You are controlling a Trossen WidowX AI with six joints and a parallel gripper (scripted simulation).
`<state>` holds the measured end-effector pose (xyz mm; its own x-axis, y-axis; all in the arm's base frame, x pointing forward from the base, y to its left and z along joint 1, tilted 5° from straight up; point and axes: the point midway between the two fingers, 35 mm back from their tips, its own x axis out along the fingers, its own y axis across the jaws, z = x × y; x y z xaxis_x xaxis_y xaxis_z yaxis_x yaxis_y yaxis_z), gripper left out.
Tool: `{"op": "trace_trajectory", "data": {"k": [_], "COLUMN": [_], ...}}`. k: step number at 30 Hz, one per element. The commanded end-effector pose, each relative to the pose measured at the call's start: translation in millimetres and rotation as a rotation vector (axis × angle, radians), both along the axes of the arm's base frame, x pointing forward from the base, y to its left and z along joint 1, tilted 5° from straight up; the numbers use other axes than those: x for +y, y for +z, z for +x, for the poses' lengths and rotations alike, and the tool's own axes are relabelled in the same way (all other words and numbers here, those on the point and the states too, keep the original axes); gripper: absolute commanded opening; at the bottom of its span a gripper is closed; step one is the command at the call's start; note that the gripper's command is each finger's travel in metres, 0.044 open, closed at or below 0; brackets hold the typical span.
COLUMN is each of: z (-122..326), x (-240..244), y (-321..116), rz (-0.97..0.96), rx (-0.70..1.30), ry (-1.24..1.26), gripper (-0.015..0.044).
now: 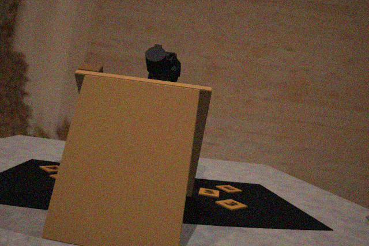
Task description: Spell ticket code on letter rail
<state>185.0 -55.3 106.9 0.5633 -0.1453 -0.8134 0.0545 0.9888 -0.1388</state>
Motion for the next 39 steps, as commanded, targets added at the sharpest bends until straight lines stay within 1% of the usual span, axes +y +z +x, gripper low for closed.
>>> {"op": "trace_trajectory", "data": {"k": [1,7,14,28,31,35,39], "z": [6,16,21,22,27,34,39], "x": [11,32,60,60,55,45,33], "y": [-6,-8,-3,-2,10,34,60], "rz": [-0.014,-0.001,0.091,0.087,-0.013,-0.146,-0.243], "rx": [-0.04,-0.173,-0.374,-0.372,-0.27,-0.12,-0.016], "ry": [-0.078,-0.19,-0.288,-0.282,-0.157,0.075,0.323], "gripper": [0.044,0.044,0.044,0.044,0.044,0.044,0.044]}}
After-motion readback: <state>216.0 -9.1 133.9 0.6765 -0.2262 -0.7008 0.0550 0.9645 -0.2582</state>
